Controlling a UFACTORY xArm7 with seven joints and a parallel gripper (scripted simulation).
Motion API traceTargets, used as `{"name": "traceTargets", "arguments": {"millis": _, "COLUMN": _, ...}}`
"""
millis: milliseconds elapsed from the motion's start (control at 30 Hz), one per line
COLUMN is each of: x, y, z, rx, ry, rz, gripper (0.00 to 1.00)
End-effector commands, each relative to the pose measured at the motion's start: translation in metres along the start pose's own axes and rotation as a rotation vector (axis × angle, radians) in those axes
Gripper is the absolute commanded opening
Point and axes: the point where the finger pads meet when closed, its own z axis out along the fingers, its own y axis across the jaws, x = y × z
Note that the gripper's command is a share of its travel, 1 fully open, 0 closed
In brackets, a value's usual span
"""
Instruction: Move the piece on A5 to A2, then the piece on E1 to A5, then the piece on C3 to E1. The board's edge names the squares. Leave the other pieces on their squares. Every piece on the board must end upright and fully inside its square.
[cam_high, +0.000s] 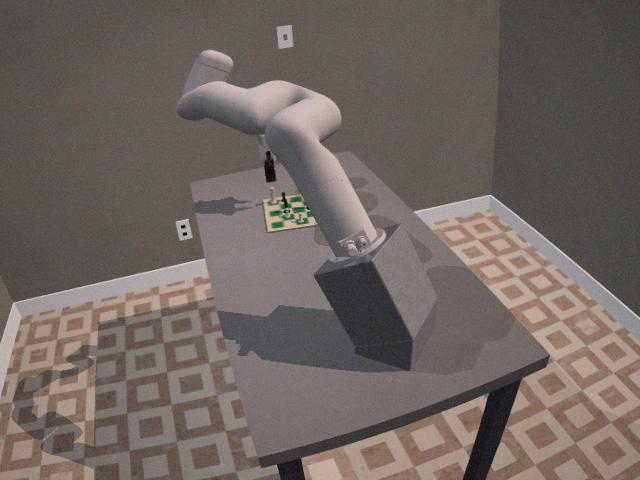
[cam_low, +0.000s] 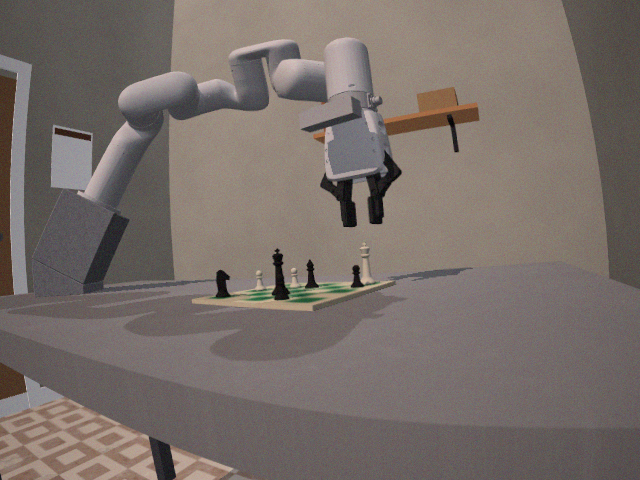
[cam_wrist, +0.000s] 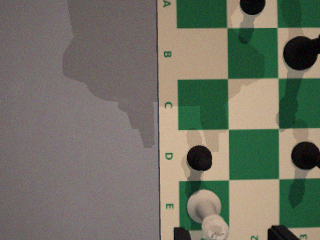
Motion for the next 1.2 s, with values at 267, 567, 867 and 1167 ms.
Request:
{"name": "traceTargets", "arguments": {"millis": 267, "x": 0.0, "y": -0.001, "z": -0.029, "rx": 0.004, "ry": 0.001, "rz": -0.001, "gripper": 0.43}}
{"name": "traceTargets", "arguments": {"millis": 567, "x": 0.0, "y": -0.001, "z": -0.029, "rx": 0.004, "ry": 0.001, "rz": -0.001, "gripper": 1.0}}
{"name": "traceTargets", "arguments": {"millis": 867, "x": 0.0, "y": -0.001, "z": -0.029, "rx": 0.004, "ry": 0.001, "rz": -0.001, "gripper": 1.0}}
{"name": "traceTargets", "arguments": {"millis": 1167, "x": 0.0, "y": -0.001, "z": -0.031, "rx": 0.004, "ry": 0.001, "rz": -0.001, "gripper": 1.0}}
